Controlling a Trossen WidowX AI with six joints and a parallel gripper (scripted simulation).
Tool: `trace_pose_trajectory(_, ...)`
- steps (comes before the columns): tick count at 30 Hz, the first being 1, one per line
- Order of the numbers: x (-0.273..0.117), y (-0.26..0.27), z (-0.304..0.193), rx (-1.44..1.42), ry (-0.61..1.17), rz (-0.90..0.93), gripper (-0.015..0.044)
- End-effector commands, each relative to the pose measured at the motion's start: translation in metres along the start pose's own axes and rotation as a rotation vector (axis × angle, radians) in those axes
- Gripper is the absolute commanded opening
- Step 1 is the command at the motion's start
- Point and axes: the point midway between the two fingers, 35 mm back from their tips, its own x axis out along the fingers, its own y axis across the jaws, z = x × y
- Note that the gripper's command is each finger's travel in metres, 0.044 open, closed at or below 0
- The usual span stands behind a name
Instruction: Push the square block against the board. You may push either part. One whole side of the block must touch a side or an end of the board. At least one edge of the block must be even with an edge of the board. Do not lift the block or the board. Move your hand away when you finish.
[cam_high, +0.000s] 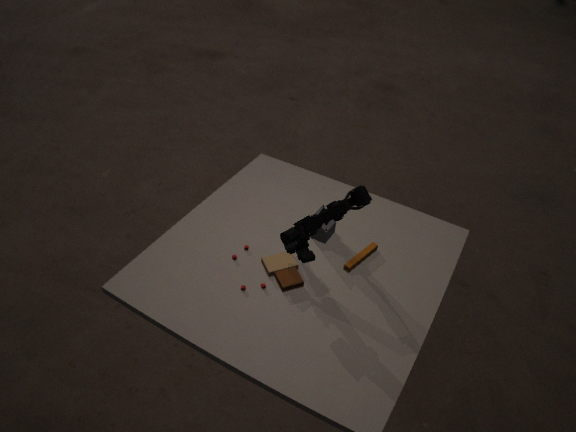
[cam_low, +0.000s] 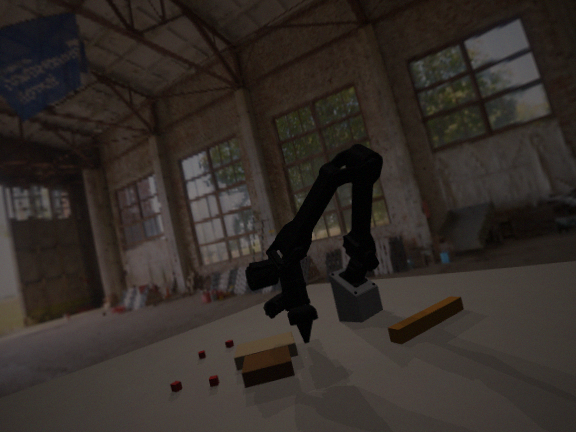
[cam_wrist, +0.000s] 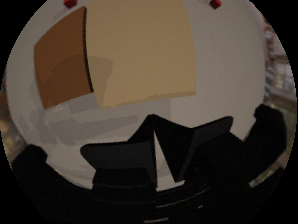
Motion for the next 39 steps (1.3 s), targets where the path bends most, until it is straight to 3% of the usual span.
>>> trace_pose_trajectory(1, 0.002, 0.001, 0.002, 0.003, 0.000, 0.005, 0.0000)
trace_pose_trajectory(39, 0.001, 0.002, 0.035, 0.002, -0.003, 0.004, 0.0000)
